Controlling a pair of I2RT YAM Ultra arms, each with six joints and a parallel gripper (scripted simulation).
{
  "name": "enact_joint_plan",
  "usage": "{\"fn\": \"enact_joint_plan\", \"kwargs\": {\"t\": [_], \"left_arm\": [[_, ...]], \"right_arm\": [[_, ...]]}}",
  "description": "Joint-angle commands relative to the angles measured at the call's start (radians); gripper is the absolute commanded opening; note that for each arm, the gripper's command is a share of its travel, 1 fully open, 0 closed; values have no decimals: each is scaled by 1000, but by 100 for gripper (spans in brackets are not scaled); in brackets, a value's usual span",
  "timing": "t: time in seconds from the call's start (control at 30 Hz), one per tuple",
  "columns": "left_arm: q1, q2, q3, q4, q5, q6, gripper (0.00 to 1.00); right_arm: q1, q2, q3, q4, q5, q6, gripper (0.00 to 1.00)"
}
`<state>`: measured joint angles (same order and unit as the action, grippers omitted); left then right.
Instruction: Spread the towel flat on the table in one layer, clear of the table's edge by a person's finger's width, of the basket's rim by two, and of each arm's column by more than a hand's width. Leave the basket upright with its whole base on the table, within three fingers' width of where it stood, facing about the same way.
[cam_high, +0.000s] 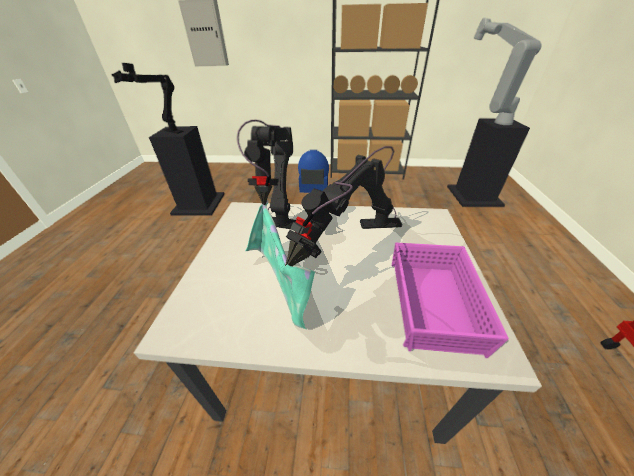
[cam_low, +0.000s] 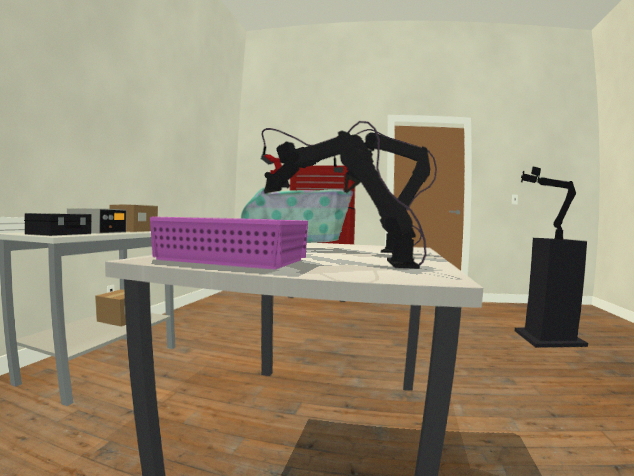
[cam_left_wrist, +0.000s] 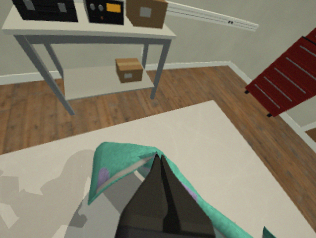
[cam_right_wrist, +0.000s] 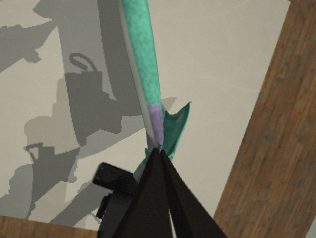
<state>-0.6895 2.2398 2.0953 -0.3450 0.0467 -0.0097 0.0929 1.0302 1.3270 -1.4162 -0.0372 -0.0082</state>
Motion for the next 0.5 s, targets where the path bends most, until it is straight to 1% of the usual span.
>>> {"fn": "enact_joint_plan", "kwargs": {"t": [0.0, 0.3, 0.33, 0.47], "left_arm": [[19, -37, 22, 55, -57, 14, 0], [19, -37, 22, 55, -57, 14, 0], [-20, -55, -57, 59, -54, 15, 0], [-1, -57, -73, 70, -57, 15, 0]], "right_arm": [[-14, -31, 30, -67, 44, 8, 0], [-14, -31, 30, -67, 44, 8, 0], [36, -57, -84, 58, 34, -3, 0], [41, -68, -108, 76, 39, 0, 0]]}}
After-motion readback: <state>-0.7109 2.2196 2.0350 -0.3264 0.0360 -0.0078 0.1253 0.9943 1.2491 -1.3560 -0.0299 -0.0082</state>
